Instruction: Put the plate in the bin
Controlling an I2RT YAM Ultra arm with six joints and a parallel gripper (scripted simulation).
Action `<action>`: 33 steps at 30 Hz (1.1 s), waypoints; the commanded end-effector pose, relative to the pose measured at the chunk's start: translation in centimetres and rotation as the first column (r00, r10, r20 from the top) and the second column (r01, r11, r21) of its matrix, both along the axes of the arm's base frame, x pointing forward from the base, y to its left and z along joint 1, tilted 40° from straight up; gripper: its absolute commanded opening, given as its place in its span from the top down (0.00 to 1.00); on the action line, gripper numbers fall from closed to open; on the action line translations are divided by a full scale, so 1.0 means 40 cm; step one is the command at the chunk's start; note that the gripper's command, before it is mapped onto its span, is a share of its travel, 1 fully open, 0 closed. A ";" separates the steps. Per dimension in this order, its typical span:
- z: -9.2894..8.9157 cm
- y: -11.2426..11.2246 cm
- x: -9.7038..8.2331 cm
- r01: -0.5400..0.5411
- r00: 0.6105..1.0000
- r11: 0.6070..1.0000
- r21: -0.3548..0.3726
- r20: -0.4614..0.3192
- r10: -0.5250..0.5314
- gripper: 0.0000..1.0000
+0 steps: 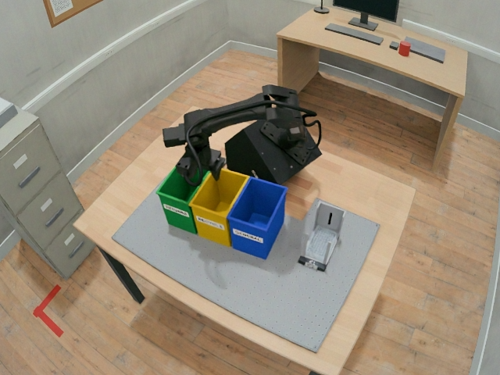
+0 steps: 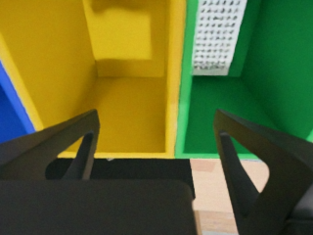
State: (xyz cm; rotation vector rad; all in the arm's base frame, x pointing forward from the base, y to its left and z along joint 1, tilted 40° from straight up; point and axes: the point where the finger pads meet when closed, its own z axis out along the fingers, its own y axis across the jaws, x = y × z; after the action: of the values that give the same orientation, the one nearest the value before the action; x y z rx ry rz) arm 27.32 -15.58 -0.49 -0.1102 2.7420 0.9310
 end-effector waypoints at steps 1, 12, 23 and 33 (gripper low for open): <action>0.037 0.005 0.004 0.030 0.999 0.999 -0.019 0.034 -0.029 0.18; 0.070 0.047 -0.016 0.044 0.999 0.999 -0.012 0.028 -0.043 0.18; 0.078 0.035 -0.006 0.041 0.998 0.999 -0.026 0.044 -0.040 0.18; 0.078 0.035 -0.006 0.041 0.998 0.999 -0.026 0.044 -0.040 0.18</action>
State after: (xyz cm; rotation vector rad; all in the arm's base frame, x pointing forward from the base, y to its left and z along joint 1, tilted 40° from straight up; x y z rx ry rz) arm 26.84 -13.06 1.59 -0.1044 2.7385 0.9219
